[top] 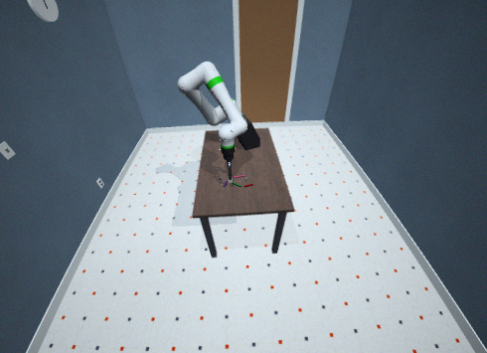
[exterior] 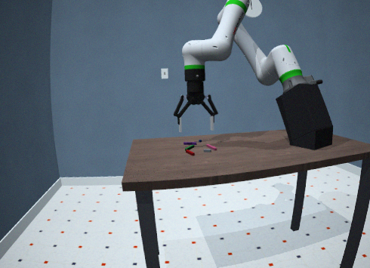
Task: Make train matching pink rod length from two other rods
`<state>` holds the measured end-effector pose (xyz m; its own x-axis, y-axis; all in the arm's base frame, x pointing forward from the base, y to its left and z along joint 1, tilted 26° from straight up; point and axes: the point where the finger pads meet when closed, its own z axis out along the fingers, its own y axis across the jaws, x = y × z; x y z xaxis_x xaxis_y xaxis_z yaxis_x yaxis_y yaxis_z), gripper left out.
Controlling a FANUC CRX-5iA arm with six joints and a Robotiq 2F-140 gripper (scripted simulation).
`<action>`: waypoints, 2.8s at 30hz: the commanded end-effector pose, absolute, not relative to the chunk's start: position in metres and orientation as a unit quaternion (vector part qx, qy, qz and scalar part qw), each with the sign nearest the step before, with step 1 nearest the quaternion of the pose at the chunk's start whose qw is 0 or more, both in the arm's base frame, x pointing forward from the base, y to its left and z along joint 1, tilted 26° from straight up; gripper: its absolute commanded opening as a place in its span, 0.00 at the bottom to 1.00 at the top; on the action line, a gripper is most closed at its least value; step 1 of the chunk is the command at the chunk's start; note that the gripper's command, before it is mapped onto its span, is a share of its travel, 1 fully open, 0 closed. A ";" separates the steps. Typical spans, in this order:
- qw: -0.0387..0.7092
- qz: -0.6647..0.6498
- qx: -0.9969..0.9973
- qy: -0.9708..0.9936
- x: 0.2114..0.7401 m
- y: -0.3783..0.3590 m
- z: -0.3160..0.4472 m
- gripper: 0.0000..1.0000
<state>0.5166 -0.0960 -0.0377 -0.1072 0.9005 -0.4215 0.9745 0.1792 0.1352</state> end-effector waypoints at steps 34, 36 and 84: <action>0.159 -0.160 0.325 0.918 0.545 -0.011 -0.068 1.00; 0.159 -0.160 0.325 0.918 0.545 -0.011 -0.068 1.00; 0.159 -0.160 0.325 0.918 0.545 -0.011 -0.068 1.00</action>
<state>0.5453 -0.0111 -0.0686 -0.7379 0.5465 -0.3961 0.6485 0.7368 -0.1914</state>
